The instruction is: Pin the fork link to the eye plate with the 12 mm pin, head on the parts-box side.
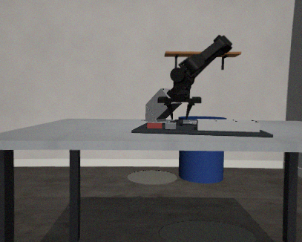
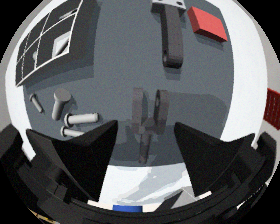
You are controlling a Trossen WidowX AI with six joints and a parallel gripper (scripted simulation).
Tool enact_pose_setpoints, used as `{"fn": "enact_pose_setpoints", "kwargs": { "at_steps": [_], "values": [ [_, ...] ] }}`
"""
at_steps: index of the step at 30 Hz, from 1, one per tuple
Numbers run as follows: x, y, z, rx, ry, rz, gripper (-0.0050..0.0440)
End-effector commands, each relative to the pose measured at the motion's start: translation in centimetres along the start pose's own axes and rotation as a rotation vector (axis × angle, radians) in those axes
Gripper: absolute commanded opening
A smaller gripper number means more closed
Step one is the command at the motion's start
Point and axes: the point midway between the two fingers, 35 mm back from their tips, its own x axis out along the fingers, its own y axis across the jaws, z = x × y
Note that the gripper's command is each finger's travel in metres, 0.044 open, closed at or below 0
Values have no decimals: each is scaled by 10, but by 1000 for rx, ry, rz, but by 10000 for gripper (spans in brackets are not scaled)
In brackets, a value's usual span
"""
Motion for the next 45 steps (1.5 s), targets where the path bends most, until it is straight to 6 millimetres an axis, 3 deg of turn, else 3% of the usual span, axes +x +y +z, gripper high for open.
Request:
{"fn": "enact_pose_setpoints", "kwargs": {
  "at_steps": [1, 30, 33, 45],
  "values": [
    [2, -1, -2, 7, 8, -3, 290],
    [18, -2, -3, 7, 8, -3, 290],
    [17, -1, -2, 4, 5, 0, 218],
    [17, -1, -2, 4, 5, 0, 151]
  ]
}}
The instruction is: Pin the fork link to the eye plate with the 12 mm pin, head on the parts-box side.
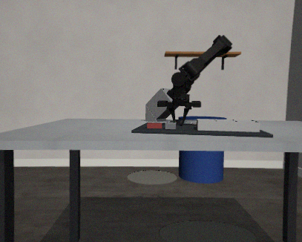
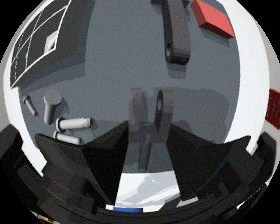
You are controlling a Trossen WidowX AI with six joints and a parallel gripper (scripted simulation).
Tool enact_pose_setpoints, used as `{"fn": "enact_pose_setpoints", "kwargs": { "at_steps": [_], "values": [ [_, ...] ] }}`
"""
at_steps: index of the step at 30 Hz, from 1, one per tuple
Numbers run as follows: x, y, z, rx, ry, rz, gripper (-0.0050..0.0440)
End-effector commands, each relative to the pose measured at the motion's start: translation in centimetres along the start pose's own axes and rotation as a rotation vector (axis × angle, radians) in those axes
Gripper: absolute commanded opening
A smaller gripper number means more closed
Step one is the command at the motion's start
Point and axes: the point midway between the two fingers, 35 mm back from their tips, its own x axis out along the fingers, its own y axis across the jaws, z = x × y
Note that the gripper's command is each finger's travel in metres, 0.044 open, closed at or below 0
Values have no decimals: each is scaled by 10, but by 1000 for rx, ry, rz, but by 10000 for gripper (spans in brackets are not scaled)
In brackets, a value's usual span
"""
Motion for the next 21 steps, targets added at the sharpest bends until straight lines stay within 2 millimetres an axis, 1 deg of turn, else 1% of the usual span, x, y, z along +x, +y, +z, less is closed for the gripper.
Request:
{"fn": "enact_pose_setpoints", "kwargs": {
  "at_steps": [1, 3, 13, 21],
  "values": [
    [0, 1, 0, 0, 0, 3, 145],
    [0, 1, 0, 0, 0, 3, 124],
    [0, -4, 0, 1, 3, 1, 124],
    [1, -15, 1, 1, 3, 0, 124]
  ]
}}
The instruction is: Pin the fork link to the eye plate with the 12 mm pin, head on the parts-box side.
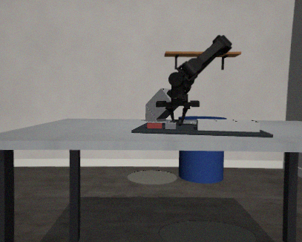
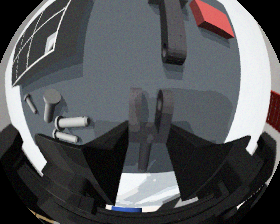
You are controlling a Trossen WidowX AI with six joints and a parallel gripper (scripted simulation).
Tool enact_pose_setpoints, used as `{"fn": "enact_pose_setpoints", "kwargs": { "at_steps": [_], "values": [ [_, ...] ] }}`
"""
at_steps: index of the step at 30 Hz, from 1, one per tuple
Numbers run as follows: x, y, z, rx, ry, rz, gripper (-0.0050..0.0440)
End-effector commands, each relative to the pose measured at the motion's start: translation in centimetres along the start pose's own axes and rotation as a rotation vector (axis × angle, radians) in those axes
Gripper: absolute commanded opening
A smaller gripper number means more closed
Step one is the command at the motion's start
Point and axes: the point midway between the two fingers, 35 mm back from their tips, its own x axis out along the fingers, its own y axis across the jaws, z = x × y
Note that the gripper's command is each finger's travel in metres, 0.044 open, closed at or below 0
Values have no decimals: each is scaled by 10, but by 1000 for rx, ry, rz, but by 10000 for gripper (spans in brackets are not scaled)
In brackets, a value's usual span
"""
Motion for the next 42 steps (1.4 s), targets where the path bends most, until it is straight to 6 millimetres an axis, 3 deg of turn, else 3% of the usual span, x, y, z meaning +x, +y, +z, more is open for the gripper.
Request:
{"fn": "enact_pose_setpoints", "kwargs": {
  "at_steps": [1, 7, 42],
  "values": [
    [1, -11, 0, 14, 2, -20, 124],
    [1, -19, 0, 14, 2, -20, 124],
    [1, -19, 0, 14, 2, -20, 124]
  ]
}}
